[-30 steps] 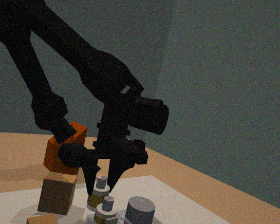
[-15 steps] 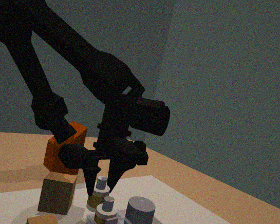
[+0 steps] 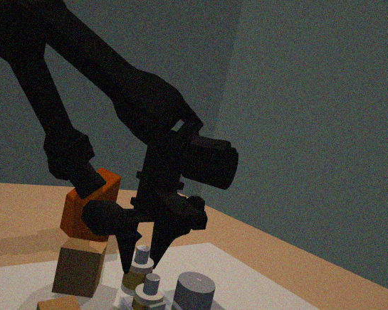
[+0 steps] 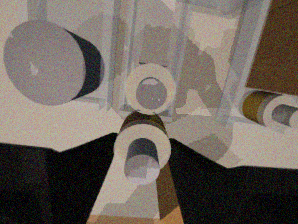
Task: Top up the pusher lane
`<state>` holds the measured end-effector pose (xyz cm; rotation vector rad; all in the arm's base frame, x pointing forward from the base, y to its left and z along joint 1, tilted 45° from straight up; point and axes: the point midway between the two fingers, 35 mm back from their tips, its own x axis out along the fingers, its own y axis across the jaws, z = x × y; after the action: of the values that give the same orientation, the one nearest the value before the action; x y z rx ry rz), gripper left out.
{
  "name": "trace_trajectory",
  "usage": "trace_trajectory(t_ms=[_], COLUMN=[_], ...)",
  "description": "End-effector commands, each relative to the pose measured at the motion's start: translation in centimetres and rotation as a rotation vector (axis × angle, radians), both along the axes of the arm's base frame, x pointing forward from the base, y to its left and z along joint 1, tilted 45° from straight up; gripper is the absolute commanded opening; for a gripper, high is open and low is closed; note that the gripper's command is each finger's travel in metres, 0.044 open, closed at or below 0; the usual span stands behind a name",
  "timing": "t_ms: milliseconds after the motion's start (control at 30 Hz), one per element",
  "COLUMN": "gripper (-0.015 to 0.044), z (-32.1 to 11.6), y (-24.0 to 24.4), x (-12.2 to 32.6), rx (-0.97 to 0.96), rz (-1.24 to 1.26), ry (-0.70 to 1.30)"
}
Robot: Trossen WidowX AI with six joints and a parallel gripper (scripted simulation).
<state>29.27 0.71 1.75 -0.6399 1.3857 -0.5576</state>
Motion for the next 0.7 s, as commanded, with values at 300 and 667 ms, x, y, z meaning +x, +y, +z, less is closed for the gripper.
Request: trace_trajectory(t_ms=[300, 667], gripper=[0.0000, 0.0000], z=[0.36, 0.43], y=[0.30, 0.36], x=[1.58, 2.02], rx=[0.003, 0.003], rz=[0.004, 0.004], ry=[-0.030, -0.030])
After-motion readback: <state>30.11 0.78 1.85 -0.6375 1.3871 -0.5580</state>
